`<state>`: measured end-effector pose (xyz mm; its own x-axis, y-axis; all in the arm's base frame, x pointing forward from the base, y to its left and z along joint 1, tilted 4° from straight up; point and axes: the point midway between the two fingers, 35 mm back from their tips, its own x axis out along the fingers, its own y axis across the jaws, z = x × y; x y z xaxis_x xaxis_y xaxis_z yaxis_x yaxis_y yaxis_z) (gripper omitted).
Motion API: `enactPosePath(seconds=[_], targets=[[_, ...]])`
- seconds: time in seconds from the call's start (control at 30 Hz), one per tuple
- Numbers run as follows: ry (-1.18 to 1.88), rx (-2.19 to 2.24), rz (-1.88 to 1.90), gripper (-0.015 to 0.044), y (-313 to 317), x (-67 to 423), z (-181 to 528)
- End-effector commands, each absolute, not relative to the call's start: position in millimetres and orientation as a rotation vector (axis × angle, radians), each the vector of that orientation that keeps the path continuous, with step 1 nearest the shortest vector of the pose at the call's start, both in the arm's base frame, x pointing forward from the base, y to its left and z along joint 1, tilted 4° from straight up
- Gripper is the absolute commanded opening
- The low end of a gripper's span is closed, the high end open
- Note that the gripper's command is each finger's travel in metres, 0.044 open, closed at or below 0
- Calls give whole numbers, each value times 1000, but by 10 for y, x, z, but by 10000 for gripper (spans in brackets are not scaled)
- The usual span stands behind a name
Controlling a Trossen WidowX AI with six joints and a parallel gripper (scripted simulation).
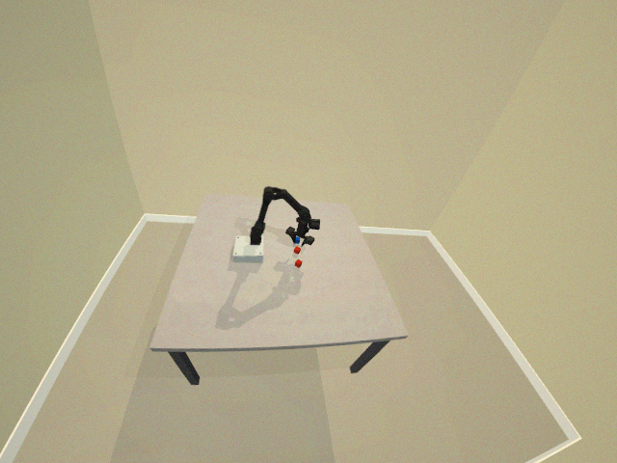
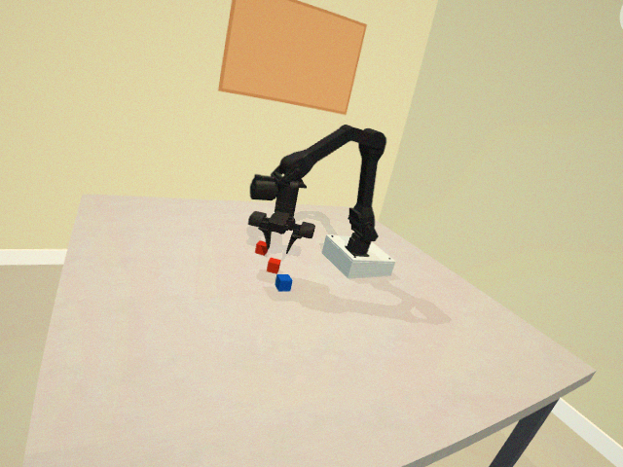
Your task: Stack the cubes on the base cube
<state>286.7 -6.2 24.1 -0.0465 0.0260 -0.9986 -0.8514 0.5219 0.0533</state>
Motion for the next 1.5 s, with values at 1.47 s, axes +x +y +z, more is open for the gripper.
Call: enactPosePath(seconds=[1.47], targets=[[1440,-771,829,105,-60,2890,-140]])
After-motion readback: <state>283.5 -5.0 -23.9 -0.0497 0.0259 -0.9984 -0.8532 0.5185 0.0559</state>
